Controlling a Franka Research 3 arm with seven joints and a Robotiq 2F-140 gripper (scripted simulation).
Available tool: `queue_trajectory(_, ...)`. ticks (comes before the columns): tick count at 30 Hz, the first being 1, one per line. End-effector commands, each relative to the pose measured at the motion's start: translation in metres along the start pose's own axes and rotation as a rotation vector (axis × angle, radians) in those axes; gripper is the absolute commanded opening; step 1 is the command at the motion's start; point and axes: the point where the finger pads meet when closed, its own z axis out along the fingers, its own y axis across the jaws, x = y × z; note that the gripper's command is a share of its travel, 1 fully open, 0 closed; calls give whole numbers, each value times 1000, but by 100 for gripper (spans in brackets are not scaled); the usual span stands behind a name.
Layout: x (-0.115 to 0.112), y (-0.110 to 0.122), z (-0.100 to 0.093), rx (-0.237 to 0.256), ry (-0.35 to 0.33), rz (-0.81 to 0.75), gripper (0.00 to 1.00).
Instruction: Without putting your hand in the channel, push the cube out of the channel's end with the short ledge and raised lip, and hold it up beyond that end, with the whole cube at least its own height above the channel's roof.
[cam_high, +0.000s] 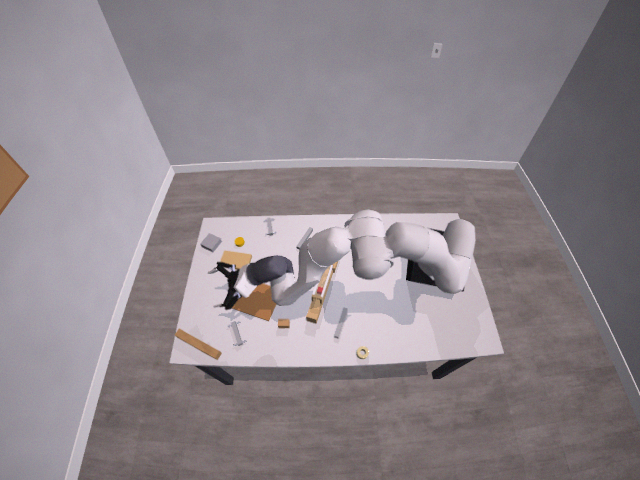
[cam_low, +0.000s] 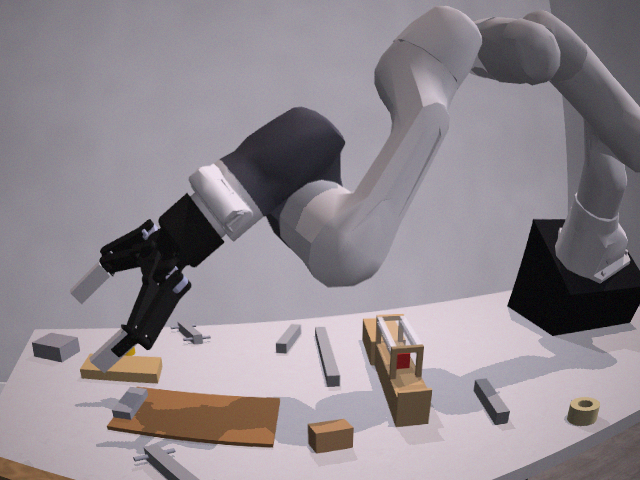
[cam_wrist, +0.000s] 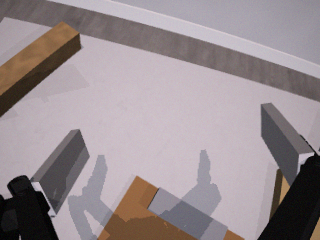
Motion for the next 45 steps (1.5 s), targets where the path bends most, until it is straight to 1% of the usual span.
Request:
queue_trajectory(1, 0, 0, 0, 0, 0, 0, 100)
queue_trajectory(17, 0, 0, 0, 0, 0, 0, 100)
queue_trajectory(18, 0, 1, 0, -1, -1, 2, 0)
queue_trajectory(19, -3, 5, 0, -5, -10, 14, 0)
queue_trajectory(20, -11, 14, 0, -16, -32, 45, 0)
queue_trajectory(21, -25, 31, 0, -36, -69, 99, 0)
queue_trajectory(22, -45, 54, -3, -66, -122, 181, 0)
queue_trajectory(23, -57, 65, -6, -98, -173, 265, 0)
queue_trajectory(24, -65, 74, -7, -107, -189, 290, 0)
queue_trajectory(25, -75, 83, -12, -125, -210, 334, 0)
queue_trajectory(28, -105, 117, -18, -161, -265, 427, 0)
queue_trajectory(34, -105, 117, -18, -161, -265, 427, 0)
queue_trajectory(35, -144, 152, -34, -225, -347, 590, 0)
queue_trajectory(45, -144, 152, -34, -225, -347, 590, 0)
